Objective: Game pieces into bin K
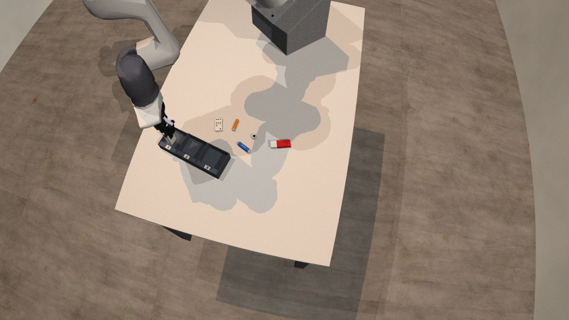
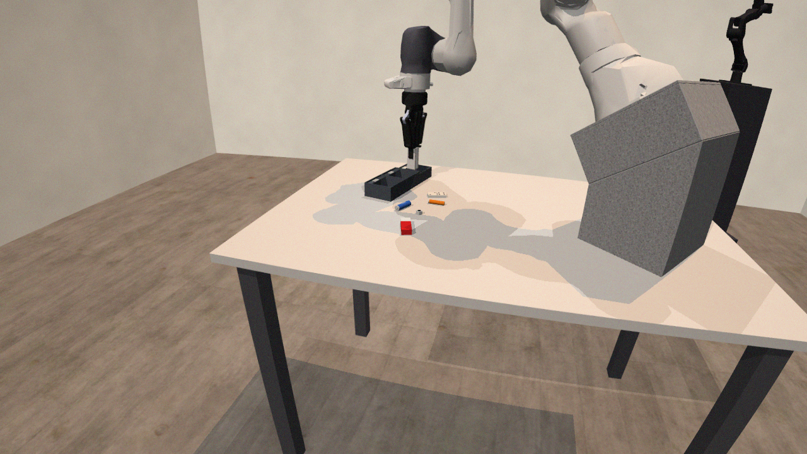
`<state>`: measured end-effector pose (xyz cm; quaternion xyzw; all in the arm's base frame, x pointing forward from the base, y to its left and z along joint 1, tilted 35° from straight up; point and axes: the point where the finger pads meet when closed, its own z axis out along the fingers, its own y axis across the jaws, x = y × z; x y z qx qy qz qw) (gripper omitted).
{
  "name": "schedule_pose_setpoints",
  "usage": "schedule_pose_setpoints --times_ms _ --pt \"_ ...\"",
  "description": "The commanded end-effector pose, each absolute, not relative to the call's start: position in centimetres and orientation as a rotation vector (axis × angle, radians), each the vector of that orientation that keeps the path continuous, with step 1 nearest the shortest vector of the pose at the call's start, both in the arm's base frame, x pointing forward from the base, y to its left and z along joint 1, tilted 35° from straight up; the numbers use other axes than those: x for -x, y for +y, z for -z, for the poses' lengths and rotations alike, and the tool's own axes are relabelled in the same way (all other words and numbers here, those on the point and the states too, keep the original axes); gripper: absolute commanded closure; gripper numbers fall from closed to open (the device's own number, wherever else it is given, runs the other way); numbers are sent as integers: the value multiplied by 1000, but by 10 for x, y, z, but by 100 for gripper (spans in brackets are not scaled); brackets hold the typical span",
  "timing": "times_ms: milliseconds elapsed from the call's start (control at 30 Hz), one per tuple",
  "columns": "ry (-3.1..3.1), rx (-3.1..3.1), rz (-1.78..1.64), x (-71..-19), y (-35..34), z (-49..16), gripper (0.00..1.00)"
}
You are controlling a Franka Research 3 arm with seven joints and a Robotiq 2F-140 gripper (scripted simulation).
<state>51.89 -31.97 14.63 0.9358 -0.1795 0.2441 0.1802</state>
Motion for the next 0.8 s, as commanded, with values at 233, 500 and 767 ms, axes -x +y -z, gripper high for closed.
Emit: schedule_pose_setpoints --times_ms 233,500,767 --pt "-499 -2644 -676 -512 -314 -156 95" --pt "-499 -2644 -676 -503 -305 -174 95" --pt "-499 -2644 -676 -502 -303 -177 95"
